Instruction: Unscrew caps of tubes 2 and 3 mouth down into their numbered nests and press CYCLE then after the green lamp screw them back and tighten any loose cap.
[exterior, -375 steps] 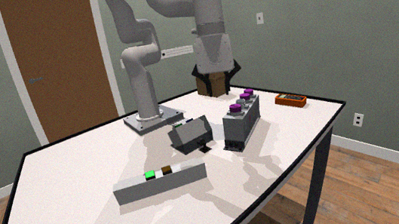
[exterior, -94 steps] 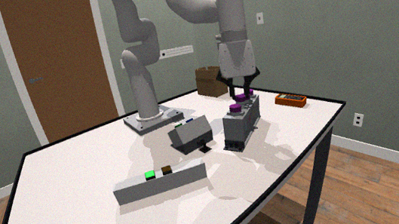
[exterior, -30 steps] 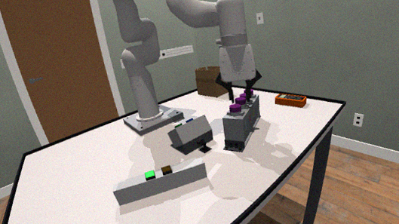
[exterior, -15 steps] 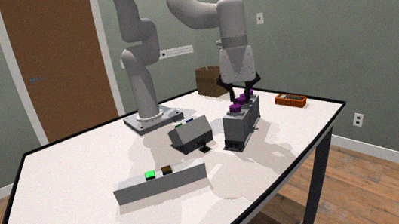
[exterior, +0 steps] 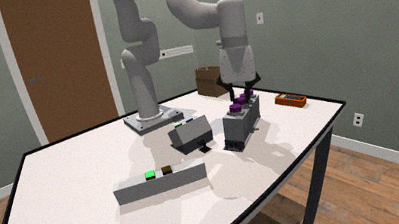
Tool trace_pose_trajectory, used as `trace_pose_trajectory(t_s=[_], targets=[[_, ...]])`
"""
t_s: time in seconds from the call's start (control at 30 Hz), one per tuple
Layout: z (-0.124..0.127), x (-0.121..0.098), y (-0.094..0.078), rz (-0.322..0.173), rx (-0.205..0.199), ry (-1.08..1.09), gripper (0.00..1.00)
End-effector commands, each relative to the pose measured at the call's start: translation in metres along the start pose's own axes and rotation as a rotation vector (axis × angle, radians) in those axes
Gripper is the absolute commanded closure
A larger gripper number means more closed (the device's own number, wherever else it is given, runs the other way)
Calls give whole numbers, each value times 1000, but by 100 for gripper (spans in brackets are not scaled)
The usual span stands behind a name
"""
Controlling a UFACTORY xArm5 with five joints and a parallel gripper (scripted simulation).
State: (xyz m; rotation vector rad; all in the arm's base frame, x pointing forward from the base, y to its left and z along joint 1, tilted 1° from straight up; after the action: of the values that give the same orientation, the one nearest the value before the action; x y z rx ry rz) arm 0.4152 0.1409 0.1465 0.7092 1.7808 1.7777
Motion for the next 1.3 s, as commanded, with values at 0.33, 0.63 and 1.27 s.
trace_pose_trajectory(t_s=[0.33,0.63,1.27], targets=[[1,0,1,-10,-2,-409,100],[1,0,0,-9,-4,-709,100],[1,0,0,-9,-4,-761,54]])
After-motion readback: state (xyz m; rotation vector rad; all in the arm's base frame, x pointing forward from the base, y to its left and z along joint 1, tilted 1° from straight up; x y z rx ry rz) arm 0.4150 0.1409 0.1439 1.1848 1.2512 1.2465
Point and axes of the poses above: the point where the finger pads meet when closed, its own y axis back along the fingers, its own z axis across the jaws, x = y × z, the point moved 4 cm from there along y, back along the fingers, and after that the axes turned 2 degrees about y, right-handed, at the moved point
